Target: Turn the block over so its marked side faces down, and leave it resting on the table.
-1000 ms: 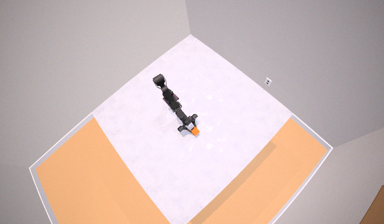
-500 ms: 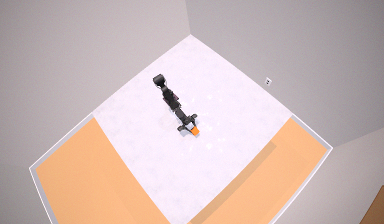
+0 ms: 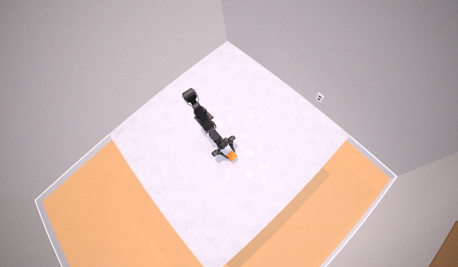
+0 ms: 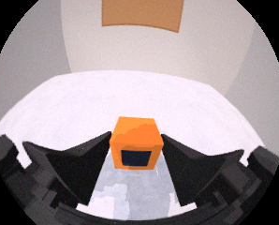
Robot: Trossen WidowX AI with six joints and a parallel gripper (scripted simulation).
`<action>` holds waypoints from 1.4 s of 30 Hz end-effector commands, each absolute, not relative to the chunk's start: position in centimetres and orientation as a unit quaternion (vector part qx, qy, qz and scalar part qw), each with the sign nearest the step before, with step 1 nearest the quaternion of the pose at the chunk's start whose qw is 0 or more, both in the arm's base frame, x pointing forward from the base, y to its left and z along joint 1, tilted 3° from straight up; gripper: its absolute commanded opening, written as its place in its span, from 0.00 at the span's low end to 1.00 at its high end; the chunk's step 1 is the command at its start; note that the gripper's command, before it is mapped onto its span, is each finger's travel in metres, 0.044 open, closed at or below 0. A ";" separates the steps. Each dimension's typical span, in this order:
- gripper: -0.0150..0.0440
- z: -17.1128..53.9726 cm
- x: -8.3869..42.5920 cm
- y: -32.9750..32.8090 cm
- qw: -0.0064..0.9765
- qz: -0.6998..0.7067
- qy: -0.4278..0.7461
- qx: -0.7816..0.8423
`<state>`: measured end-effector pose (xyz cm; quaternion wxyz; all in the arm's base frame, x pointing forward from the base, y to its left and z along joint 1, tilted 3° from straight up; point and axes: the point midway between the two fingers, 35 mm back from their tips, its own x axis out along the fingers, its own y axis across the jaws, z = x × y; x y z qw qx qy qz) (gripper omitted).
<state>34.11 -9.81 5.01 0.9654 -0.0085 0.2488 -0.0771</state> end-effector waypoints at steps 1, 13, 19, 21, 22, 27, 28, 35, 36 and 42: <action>0.92 5.0 34.1 -9.8 0.966 -0.076 0.248 -0.008; 1.00 5.0 34.1 -9.8 0.966 -0.076 0.248 -0.008; 1.00 5.0 34.1 -9.8 0.966 -0.076 0.248 -0.008; 1.00 5.0 34.1 -9.8 0.966 -0.076 0.248 -0.008; 1.00 5.0 34.1 -9.8 0.966 -0.076 0.248 -0.008; 1.00 5.0 34.1 -9.8 0.966 -0.076 0.248 -0.008; 1.00 5.0 34.1 -9.8 0.966 -0.076 0.248 -0.008; 1.00 5.0 34.1 -9.8 0.966 -0.076 0.248 -0.008; 1.00 5.0 34.1 -9.8 0.966 -0.076 0.248 -0.008; 1.00 6.7 35.6 -10.2 0.945 -0.077 0.319 0.003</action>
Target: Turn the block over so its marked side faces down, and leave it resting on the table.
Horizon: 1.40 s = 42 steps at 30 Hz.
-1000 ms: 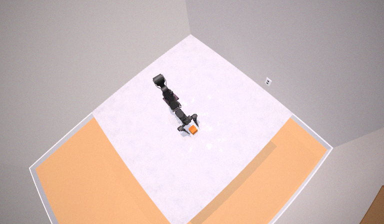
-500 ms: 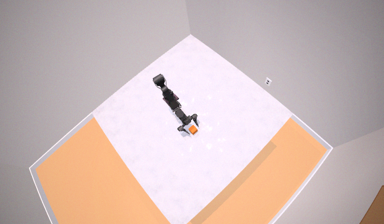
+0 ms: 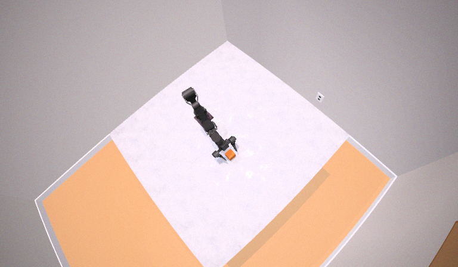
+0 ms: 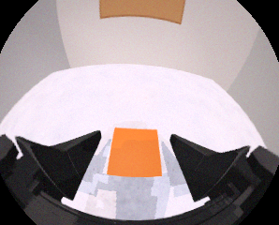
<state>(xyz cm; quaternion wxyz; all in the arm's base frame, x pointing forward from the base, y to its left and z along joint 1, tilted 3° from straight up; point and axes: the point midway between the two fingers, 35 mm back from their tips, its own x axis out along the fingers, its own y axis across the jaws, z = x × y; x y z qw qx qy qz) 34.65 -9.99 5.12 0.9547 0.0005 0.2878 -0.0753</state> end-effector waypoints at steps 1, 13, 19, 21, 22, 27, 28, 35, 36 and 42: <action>1.00 7.2 35.7 -10.3 0.939 -0.077 0.335 0.005; 1.00 12.0 32.3 -9.2 0.863 -0.075 0.500 0.013; 1.00 12.0 32.3 -9.2 0.863 -0.075 0.500 0.013; 1.00 12.0 32.3 -9.2 0.863 -0.075 0.500 0.013; 1.00 12.0 32.3 -9.2 0.863 -0.075 0.500 0.013; 1.00 12.2 32.8 -9.2 0.851 -0.074 0.520 0.016; 1.00 12.4 33.1 -9.3 0.842 -0.074 0.534 0.018; 1.00 13.5 34.8 -9.5 0.777 -0.071 0.625 0.028; 1.00 13.6 35.0 -9.5 0.767 -0.070 0.638 0.029; 1.00 14.2 35.6 -9.5 0.708 -0.069 0.702 0.032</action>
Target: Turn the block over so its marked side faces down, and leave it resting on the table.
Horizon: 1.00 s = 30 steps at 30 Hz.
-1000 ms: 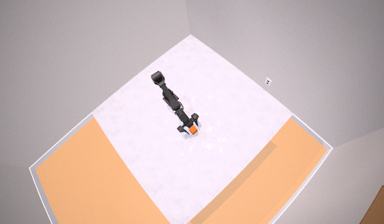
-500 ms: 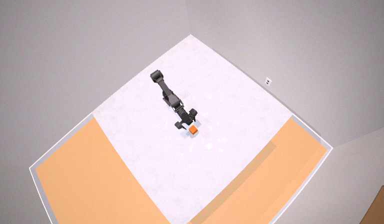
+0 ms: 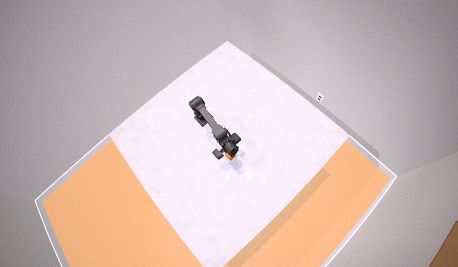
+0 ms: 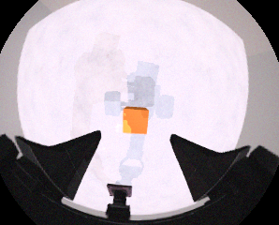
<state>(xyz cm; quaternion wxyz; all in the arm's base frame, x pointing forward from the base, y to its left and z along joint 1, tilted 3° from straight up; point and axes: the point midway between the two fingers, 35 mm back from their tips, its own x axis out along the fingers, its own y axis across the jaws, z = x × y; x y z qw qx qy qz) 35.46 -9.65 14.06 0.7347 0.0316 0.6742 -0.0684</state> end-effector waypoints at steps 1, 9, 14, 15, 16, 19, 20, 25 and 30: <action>1.00 14.3 35.6 -9.5 0.706 -0.069 0.704 0.032; 1.00 11.0 35.6 -9.7 0.706 -0.069 0.704 0.032; 1.00 10.3 35.6 -9.8 0.706 -0.069 0.704 0.032; 1.00 9.7 35.6 -9.8 0.706 -0.069 0.704 0.032; 1.00 9.4 35.6 -9.9 0.706 -0.069 0.704 0.032; 1.00 9.2 35.6 -9.9 0.706 -0.069 0.704 0.032; 1.00 9.2 35.6 -9.9 0.706 -0.069 0.704 0.032; 1.00 8.4 35.7 -9.9 0.706 -0.069 0.704 0.032; 1.00 7.6 35.7 -10.0 0.706 -0.069 0.704 0.032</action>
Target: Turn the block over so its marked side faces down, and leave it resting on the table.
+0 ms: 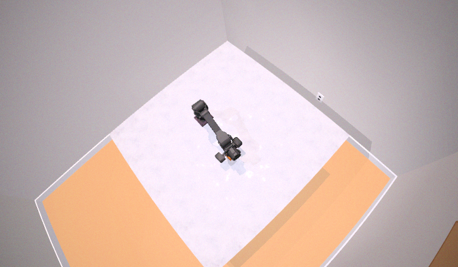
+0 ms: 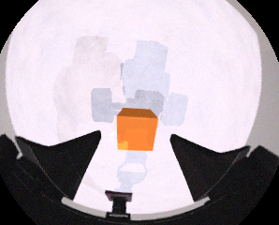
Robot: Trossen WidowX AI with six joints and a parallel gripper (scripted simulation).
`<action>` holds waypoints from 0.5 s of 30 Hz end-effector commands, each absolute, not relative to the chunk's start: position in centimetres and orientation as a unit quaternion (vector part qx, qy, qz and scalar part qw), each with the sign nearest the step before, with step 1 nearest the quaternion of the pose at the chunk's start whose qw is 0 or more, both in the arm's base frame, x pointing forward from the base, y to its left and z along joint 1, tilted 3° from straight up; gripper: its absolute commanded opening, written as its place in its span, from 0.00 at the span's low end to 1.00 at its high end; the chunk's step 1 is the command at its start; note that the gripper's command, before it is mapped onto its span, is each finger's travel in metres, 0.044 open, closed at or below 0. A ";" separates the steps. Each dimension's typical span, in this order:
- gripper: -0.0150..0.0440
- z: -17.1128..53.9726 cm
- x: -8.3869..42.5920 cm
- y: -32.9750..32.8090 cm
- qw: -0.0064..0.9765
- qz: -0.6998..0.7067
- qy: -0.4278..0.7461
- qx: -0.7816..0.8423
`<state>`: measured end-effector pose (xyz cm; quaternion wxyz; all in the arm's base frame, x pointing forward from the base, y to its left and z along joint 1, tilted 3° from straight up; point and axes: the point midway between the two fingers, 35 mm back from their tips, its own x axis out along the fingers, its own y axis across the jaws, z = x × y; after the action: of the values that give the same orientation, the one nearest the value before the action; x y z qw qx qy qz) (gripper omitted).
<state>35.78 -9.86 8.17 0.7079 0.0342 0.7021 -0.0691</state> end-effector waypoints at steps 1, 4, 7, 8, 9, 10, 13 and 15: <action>1.00 7.4 35.7 -10.0 0.706 -0.069 0.704 0.032; 1.00 6.9 35.7 -10.0 0.706 -0.069 0.704 0.032; 1.00 6.4 35.7 -10.0 0.706 -0.069 0.704 0.032; 1.00 6.3 35.7 -10.0 0.706 -0.069 0.704 0.032; 1.00 6.1 35.7 -10.0 0.706 -0.069 0.704 0.032; 1.00 6.0 35.7 -10.0 0.706 -0.069 0.704 0.032; 1.00 5.6 35.6 -10.1 0.706 -0.069 0.704 0.032; 0.96 5.6 35.6 -10.1 0.706 -0.069 0.704 0.032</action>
<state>35.70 -9.97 5.85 0.7070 0.0350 0.7029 -0.0696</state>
